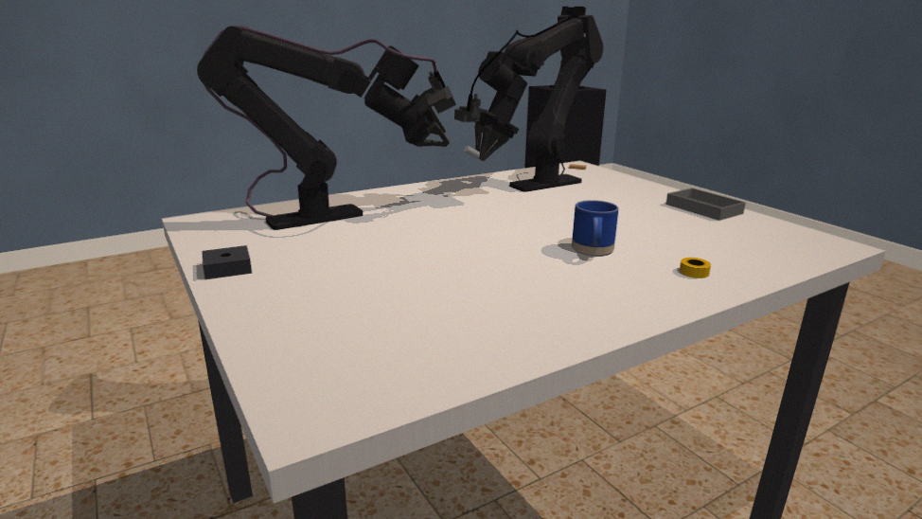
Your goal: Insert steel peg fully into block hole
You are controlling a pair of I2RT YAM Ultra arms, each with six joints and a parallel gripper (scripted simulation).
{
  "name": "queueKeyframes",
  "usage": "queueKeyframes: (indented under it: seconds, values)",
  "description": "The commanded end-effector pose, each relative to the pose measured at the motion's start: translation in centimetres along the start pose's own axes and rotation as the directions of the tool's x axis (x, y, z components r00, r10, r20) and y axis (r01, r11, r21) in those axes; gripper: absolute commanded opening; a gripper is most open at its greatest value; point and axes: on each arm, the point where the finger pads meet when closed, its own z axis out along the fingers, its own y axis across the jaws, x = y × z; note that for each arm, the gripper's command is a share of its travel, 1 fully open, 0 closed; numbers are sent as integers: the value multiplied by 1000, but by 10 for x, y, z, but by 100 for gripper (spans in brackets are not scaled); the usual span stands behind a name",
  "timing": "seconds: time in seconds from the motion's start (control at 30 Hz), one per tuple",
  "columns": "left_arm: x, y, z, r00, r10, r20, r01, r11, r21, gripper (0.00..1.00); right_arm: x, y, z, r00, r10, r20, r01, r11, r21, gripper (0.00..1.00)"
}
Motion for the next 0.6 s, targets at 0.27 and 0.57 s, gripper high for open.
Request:
queueKeyframes:
  seconds: [0.27, 0.57]
  values:
    - [-13, 4, -4, 999, 7, 49, -6, 1000, -17, 0, -13, 4, 17, 999, -16, 50, 16, 1000, -8, 43]
    - [-13, 4, -4, 999, 7, 49, -6, 1000, -17, 0, -13, 4, 28, 999, -15, 50, 16, 1000, -8, 43]
